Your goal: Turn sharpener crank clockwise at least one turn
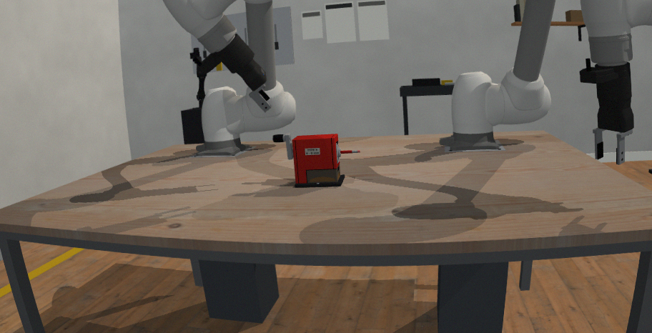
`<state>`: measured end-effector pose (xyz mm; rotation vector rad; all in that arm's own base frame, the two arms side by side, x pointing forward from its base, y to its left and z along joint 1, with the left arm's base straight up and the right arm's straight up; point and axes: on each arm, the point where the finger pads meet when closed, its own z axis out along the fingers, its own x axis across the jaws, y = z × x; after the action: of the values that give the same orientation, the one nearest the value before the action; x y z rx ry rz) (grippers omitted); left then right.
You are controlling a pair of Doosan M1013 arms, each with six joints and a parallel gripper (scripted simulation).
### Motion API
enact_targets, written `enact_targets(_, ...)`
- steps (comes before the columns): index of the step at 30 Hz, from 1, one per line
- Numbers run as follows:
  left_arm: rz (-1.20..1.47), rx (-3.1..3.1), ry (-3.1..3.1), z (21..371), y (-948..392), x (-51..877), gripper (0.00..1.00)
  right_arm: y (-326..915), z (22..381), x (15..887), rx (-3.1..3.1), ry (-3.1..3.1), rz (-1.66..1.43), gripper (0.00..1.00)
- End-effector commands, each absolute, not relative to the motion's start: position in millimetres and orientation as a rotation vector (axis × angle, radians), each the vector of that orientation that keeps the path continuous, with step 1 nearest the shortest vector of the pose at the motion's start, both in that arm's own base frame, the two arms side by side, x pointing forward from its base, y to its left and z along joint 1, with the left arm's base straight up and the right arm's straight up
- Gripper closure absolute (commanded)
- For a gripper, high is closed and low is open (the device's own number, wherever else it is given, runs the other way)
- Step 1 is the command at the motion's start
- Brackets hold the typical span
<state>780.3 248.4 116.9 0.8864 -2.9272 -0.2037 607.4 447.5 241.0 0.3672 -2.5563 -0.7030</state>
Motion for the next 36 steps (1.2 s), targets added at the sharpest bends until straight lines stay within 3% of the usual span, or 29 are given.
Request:
enact_targets(1, -0.205, 0.887, -2.93, 119, 249, 781, 0.0, 427, 242, 611, 0.308, -2.567, -0.689, 0.0)
enact_targets(36, -0.205, 0.887, -2.93, 119, 249, 781, 0.0, 173, 256, 644, -0.449, -2.593, -0.574, 0.0)
